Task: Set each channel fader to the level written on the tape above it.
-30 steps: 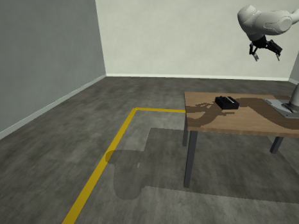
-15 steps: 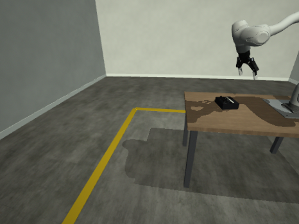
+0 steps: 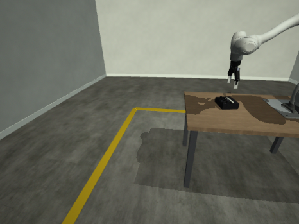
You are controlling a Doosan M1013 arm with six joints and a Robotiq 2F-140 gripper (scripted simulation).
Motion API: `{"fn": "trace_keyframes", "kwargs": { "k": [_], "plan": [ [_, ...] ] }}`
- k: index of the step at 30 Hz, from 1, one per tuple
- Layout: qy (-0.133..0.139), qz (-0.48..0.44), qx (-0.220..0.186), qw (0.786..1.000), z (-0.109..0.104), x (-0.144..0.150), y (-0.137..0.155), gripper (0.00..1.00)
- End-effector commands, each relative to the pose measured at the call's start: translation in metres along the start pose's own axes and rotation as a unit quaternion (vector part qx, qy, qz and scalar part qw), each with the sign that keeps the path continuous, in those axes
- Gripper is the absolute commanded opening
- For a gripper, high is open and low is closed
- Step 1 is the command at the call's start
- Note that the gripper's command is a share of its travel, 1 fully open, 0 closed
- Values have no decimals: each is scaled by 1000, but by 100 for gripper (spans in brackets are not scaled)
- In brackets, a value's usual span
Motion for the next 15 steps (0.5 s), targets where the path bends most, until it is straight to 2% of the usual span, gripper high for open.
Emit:
{"fn": "trace_keyframes", "kwargs": {
  "k": [1, 15],
  "plan": [
    [1, 18, 24, 1000, 10, 10, -7, 100],
    [1, 20, 26, 999, 10, 11, -7, 100]
  ]
}}
Point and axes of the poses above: the point where the finger pads meet when closed, its own z axis out along the fingers, its own x axis across the jaws, y = z × x, the point moved 3 cm from there along -z, back along the fingers, and after that the axes turned 6 degrees about -z, right-handed, at the moved point
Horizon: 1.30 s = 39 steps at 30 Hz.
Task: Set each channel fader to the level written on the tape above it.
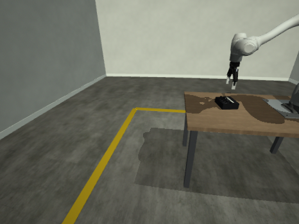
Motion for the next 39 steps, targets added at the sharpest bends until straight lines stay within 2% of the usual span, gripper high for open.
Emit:
{"fn": "trace_keyframes", "kwargs": {
  "k": [1, 8, 13, 16, 18, 21, 26, 33, 35, 36, 39],
  "plan": [
    [0, 0, 0, 1000, 0, 0, 0, 100],
    [0, 25, 1, 1000, 1, 0, -1, 100],
    [-2, 110, 5, 994, 4, 0, -4, 100],
    [-4, 194, 9, 981, 7, 0, -8, 100],
    [-4, 194, 9, 981, 7, 0, -8, 100],
    [-7, 301, 13, 954, 11, 0, -12, 100],
    [-17, 417, 17, 909, 20, 0, -21, 100],
    [-36, 571, 17, 820, 33, 1, -35, 100],
    [-36, 571, 17, 820, 33, 1, -35, 100],
    [-43, 631, 16, 775, 35, 1, -37, 100],
    [-51, 680, 14, 731, 40, 1, -42, 100]
  ]
}}
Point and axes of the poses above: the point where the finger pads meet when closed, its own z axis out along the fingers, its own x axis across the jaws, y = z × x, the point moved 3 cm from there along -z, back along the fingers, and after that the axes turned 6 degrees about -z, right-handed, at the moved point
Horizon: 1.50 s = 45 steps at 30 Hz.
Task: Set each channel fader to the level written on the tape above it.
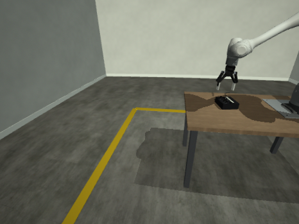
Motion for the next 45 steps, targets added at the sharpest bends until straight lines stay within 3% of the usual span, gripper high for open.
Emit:
{"fn": "trace_keyframes", "kwargs": {
  "k": [1, 6, 11, 13, 14, 20, 28, 30, 31, 35, 45],
  "plan": [
    [-6, 139, 6, 990, 8, -7, -2, 100],
    [-17, 264, -2, 964, 16, -14, -6, 100],
    [-26, 385, -11, 922, 21, -18, -8, 100],
    [-26, 385, -11, 922, 21, -18, -8, 100],
    [-31, 453, -15, 891, 22, -18, -8, 100],
    [-37, 575, -23, 817, 24, -19, -9, 100],
    [-43, 725, -23, 687, 24, -19, -8, 100],
    [-43, 725, -23, 687, 24, -19, -8, 100],
    [-44, 772, -17, 634, 24, -20, -8, 100],
    [-45, 815, -3, 578, 24, -20, -7, 100],
    [-45, 815, -3, 578, 24, -20, -7, 100]
  ]
}}
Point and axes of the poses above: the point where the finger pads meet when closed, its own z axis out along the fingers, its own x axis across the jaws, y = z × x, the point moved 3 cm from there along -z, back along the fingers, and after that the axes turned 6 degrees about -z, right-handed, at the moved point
